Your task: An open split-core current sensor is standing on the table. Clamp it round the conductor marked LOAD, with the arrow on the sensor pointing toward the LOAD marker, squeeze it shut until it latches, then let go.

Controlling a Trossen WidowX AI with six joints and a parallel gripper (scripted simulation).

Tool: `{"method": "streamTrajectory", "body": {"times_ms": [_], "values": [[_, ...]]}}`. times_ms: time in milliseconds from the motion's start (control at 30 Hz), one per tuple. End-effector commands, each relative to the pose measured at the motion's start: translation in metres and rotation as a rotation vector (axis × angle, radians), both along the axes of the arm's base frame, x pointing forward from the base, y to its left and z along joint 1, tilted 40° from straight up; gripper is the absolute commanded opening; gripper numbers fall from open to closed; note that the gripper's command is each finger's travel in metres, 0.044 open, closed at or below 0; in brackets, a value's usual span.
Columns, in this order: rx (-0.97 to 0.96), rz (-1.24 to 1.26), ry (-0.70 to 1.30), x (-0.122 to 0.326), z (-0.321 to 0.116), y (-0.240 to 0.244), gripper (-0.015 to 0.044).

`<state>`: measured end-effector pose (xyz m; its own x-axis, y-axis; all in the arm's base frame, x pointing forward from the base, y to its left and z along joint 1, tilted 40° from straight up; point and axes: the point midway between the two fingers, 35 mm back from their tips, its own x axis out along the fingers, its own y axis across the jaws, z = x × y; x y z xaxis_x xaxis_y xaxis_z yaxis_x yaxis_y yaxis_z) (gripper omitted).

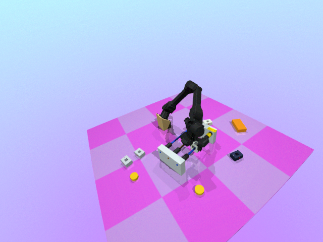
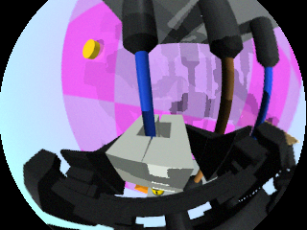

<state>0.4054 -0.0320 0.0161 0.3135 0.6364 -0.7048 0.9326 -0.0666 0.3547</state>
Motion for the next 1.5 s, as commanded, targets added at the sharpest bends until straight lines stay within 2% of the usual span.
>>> {"method": "streamTrajectory", "body": {"times_ms": [0, 400, 1467], "values": [[-0.001, 0.001, 0.001, 0.000, 0.000, 0.000, 0.0000], [0.017, -0.058, -0.071, 0.007, 0.000, 0.001, 0.0000], [0.015, -0.056, -0.068, 0.008, -0.012, 0.011, 0.0000]]}}
